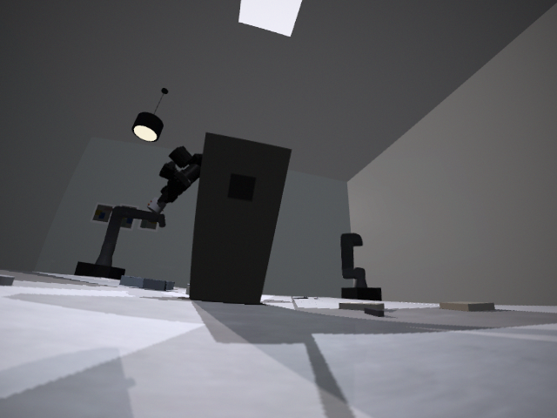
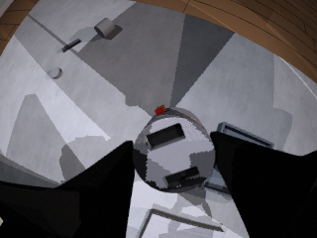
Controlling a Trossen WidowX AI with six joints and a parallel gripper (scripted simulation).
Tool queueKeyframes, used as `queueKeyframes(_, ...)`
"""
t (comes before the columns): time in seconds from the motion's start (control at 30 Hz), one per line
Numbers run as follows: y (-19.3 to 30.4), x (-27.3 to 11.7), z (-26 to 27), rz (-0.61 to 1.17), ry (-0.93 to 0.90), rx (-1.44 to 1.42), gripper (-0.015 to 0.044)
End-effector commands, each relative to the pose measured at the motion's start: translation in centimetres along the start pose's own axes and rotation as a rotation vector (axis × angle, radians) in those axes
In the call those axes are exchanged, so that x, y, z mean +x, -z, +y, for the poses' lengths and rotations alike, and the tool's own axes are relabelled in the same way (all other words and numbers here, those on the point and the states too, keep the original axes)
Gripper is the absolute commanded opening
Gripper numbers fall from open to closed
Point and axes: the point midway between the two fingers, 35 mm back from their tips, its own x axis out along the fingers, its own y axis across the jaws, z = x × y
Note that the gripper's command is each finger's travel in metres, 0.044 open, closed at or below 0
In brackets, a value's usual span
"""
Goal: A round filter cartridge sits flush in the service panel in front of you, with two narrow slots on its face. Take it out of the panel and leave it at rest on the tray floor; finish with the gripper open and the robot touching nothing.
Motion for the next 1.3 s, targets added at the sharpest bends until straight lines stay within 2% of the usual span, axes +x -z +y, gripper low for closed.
queueKeyframes(0.0,0.1,0.2,-0.6,-0.002,0.016,0.03,0.0)
queueKeyframes(0.6,3.5,5.0,-8.0,-0.003,0.157,0.26,0.0)
queueKeyframes(1.27,11.8,9.3,-16.1,-0.001,0.34,0.553,0.0)
